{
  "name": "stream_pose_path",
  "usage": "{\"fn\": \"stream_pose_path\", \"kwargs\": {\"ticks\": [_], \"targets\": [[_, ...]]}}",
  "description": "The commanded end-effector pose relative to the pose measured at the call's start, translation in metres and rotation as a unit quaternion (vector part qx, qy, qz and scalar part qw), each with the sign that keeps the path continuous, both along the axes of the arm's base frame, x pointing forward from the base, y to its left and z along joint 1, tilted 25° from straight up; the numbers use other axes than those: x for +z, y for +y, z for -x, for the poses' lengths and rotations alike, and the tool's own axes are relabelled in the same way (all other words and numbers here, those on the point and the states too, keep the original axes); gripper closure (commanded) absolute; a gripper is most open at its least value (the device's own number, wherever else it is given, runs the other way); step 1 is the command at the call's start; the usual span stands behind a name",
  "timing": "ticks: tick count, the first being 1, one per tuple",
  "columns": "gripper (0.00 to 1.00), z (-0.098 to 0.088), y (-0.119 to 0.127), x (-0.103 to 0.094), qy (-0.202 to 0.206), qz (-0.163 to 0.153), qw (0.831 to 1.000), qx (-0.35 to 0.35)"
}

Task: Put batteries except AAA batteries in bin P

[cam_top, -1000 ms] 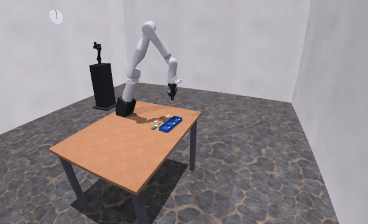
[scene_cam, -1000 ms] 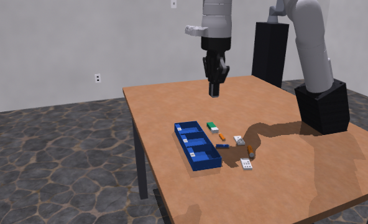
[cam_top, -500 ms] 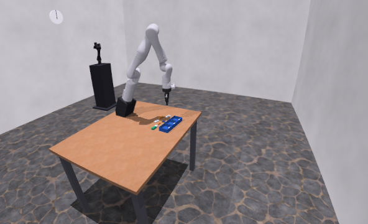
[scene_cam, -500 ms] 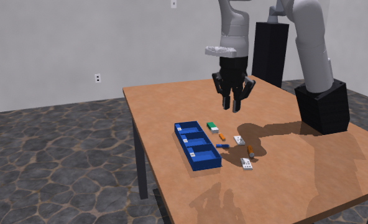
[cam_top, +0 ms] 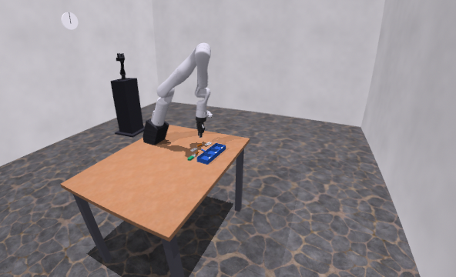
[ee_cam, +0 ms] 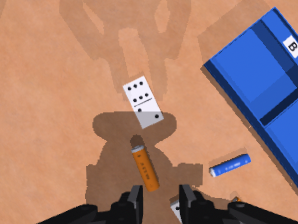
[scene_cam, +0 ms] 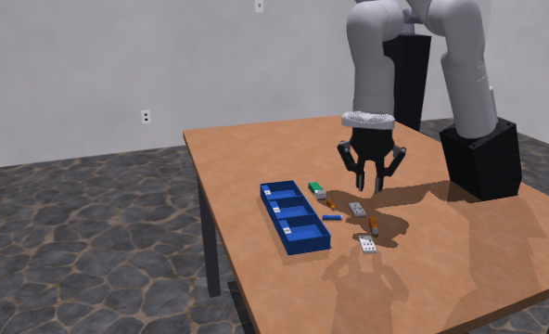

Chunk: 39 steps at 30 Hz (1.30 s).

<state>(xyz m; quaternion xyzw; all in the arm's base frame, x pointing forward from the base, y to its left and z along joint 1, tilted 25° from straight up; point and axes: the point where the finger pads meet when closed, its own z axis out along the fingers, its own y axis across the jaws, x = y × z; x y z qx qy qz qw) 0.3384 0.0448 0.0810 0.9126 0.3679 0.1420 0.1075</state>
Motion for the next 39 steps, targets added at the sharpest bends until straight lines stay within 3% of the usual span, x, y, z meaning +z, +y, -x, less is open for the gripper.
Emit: {"fn": "stream_pose_path", "kwargs": {"ticks": [1,4,5,6,17,18,19,20,24,25,26,28,29,32,33,34,35,38,39], "targets": [[0.71,0.004,0.019,-0.013,-0.018,0.021,0.997,0.074],[0.71,0.003,0.024,-0.013,-0.035,0.038,0.99,0.131],[0.71,0.018,0.016,-0.018,-0.03,0.046,0.987,0.152],[0.71,0.019,0.016,-0.019,-0.032,0.05,0.984,0.171],[0.71,0.016,0.012,-0.017,-0.032,0.05,0.984,0.171],[0.71,0.002,0.019,-0.012,-0.044,0.044,0.985,0.164],[0.71,0.002,0.018,-0.012,-0.044,0.044,0.985,0.163],[0.71,0.016,0.01,-0.017,-0.032,0.05,0.984,0.171],[0.71,0.015,0.008,-0.016,-0.032,0.05,0.984,0.171],[0.71,0.001,0.015,-0.012,-0.043,0.045,0.985,0.163],[0.71,0.001,0.015,-0.012,-0.043,0.045,0.985,0.163],[0.71,0.001,0.015,-0.012,-0.043,0.045,0.985,0.163],[0.71,0.016,0.007,-0.016,-0.032,0.05,0.984,0.171],[0.71,0.016,0.007,-0.016,-0.032,0.05,0.984,0.171],[0.71,0.001,0.015,-0.012,-0.044,0.044,0.985,0.163],[0.71,0.001,0.015,-0.012,-0.044,0.044,0.985,0.163],[0.71,0.016,0.007,-0.016,-0.032,0.05,0.984,0.171],[0.71,0.016,0.007,-0.016,-0.032,0.05,0.984,0.171],[0.71,0.001,0.015,-0.012,-0.044,0.044,0.985,0.163]]}}
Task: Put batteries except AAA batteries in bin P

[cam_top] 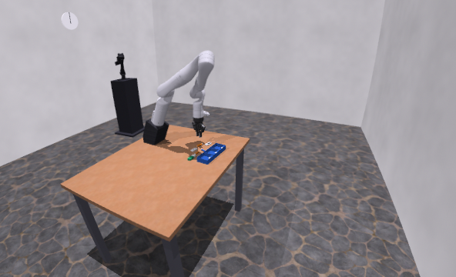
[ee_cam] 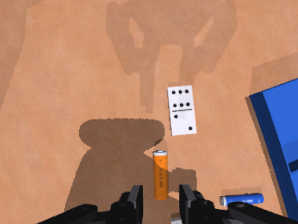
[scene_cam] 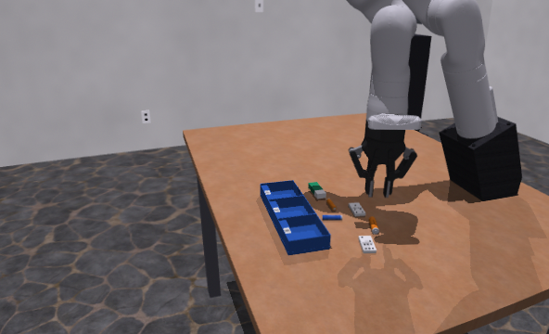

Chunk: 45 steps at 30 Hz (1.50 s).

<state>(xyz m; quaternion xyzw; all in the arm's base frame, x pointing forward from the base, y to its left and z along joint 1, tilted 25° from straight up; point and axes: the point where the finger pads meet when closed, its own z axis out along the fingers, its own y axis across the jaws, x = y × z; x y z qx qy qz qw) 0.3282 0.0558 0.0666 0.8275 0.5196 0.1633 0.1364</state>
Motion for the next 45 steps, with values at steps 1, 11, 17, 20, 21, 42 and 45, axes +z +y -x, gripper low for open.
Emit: {"fn": "stream_pose_path", "kwargs": {"ticks": [1,11,17,20,21,42,45], "targets": [[0.71,-0.009,0.004,0.003,-0.017,-0.008,1.0,-0.004],[0.71,0.006,-0.004,-0.002,-0.006,0.0,1.0,0.003],[0.71,0.006,-0.004,-0.002,-0.006,0.0,1.0,0.003],[0.71,-0.009,0.004,0.003,-0.017,-0.008,1.0,-0.005],[0.71,0.006,-0.004,-0.002,-0.006,0.0,1.0,0.003],[0.71,0.006,-0.004,-0.002,0.017,0.172,0.91,0.377],[0.71,0.006,-0.004,-0.002,0.022,0.198,0.879,0.433]]}}
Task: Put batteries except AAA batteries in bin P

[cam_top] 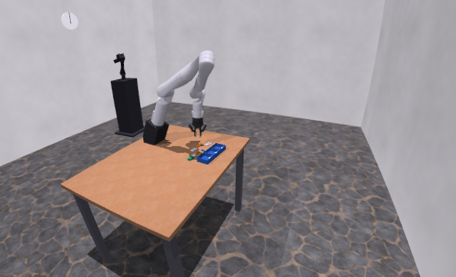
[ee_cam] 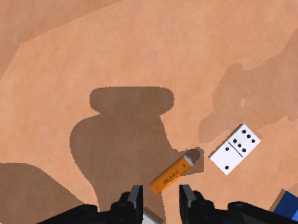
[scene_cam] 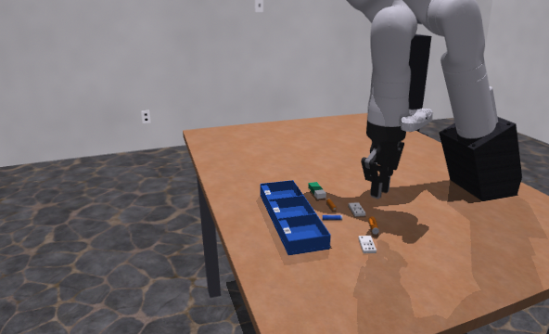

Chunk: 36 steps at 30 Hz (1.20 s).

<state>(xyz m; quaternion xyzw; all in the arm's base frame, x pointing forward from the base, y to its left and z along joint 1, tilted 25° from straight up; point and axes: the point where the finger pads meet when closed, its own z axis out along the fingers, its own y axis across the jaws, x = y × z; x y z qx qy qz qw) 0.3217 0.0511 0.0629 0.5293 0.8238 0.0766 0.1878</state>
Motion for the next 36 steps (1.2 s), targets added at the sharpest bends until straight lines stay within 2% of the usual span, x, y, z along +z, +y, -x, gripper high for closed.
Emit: {"fn": "stream_pose_path", "kwargs": {"ticks": [1,5,10,12,13,20,27,29,30,36], "targets": [[0.71,-0.0004,0.0011,0.0014,-0.011,0.023,0.997,0.074],[0.71,-0.0004,0.0011,0.0014,-0.003,0.059,0.987,0.15],[0.71,-0.0004,0.0011,0.0014,0.007,0.101,0.965,0.243],[0.71,-0.0004,0.0011,0.0014,0.007,0.101,0.965,0.243],[0.71,-0.0004,0.0011,0.0014,0.006,0.123,0.947,0.296],[0.71,-0.0004,0.0011,0.0014,0.02,0.178,0.891,0.418],[0.71,-0.0004,0.0011,0.0014,0.032,0.23,0.814,0.533],[0.71,-0.0004,0.0011,0.0014,0.032,0.23,0.814,0.533],[0.71,-0.0004,0.0011,0.0014,0.032,0.249,0.778,0.576],[0.71,-0.0004,0.0011,0.0014,0.042,0.286,0.693,0.66]]}}
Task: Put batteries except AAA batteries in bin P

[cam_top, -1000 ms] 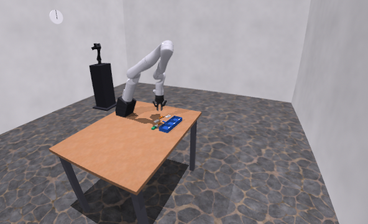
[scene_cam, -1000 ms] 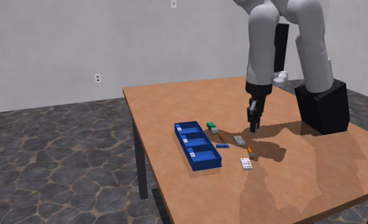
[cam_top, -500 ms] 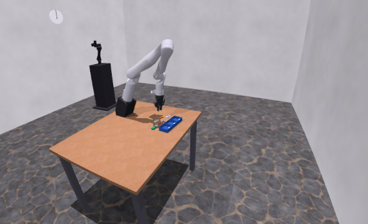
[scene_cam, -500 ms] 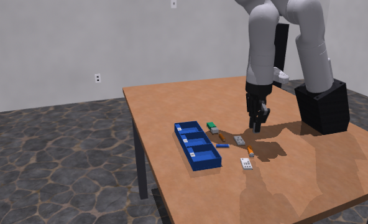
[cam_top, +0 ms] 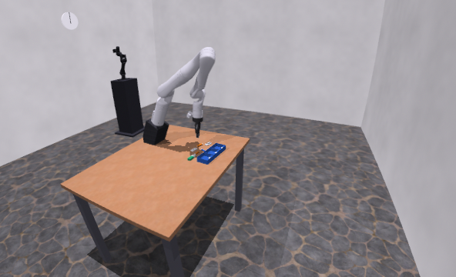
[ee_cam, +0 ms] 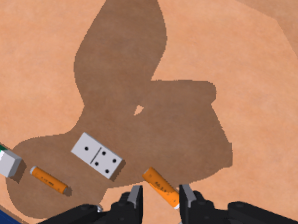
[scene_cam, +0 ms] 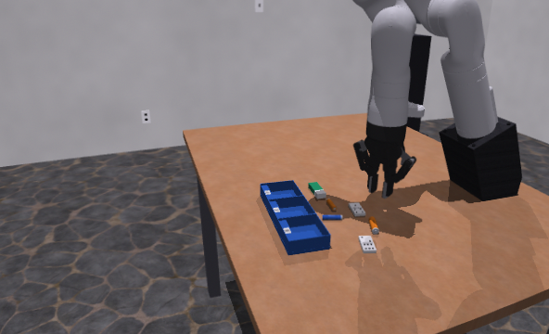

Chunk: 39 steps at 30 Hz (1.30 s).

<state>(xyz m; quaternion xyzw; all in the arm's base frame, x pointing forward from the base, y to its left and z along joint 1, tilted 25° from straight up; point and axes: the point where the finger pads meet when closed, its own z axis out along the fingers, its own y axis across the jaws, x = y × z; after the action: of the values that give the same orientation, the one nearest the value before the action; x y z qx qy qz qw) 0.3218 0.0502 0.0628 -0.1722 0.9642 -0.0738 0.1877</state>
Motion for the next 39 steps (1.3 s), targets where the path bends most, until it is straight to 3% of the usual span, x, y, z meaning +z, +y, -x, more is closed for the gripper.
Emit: {"fn": "stream_pose_path", "kwargs": {"ticks": [1,8,10,11,18,19,22,39], "targets": [[0.71,0.0,0.002,0.001,-0.006,0.025,0.997,0.074],[0.71,0.0,0.002,0.001,0.007,0.085,0.974,0.208],[0.71,0.0,0.002,0.001,0.007,0.085,0.974,0.208],[0.71,0.0,0.002,0.001,0.009,0.107,0.96,0.26],[0.71,-0.008,-0.006,0.006,0.009,0.137,0.929,0.345],[0.71,-0.025,-0.001,0.011,-0.007,0.14,0.928,0.344],[0.71,-0.009,-0.007,0.006,0.007,0.142,0.927,0.347],[0.71,-0.006,0.008,0.004,0.007,0.142,0.927,0.347]]}}
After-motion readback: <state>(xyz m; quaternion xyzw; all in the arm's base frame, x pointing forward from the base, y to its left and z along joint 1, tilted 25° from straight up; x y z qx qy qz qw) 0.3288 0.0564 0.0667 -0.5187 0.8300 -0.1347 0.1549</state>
